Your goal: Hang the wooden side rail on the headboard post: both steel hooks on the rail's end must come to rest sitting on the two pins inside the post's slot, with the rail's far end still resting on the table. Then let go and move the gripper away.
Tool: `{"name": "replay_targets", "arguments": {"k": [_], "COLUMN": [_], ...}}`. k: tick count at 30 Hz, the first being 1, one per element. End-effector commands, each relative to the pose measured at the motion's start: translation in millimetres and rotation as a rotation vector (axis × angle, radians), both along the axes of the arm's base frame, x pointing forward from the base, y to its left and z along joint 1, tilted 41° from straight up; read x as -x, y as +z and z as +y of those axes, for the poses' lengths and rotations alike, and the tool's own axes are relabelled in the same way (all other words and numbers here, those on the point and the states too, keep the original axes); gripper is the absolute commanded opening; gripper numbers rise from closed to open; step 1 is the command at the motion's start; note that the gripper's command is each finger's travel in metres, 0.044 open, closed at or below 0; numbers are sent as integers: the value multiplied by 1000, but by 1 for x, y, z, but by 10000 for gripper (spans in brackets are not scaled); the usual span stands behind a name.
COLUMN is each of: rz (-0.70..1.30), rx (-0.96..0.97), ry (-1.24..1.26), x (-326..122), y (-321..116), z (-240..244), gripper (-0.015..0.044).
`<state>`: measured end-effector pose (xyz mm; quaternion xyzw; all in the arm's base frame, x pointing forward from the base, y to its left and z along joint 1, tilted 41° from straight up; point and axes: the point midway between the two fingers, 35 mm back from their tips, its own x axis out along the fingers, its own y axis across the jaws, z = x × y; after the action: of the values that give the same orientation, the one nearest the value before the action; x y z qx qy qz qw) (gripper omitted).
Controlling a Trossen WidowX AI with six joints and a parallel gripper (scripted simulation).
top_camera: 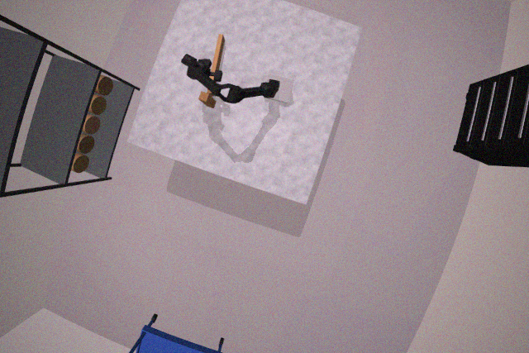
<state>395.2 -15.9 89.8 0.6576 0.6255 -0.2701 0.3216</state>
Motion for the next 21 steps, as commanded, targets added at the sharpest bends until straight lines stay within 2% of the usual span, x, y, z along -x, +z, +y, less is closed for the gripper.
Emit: {"name": "replay_targets", "arguments": {"k": [1, 21], "rz": [2, 1], "rx": [-3, -3], "ry": [-5, -5], "x": [0, -4], "y": [-8, -30], "z": [6, 25], "gripper": [440, 440]}}
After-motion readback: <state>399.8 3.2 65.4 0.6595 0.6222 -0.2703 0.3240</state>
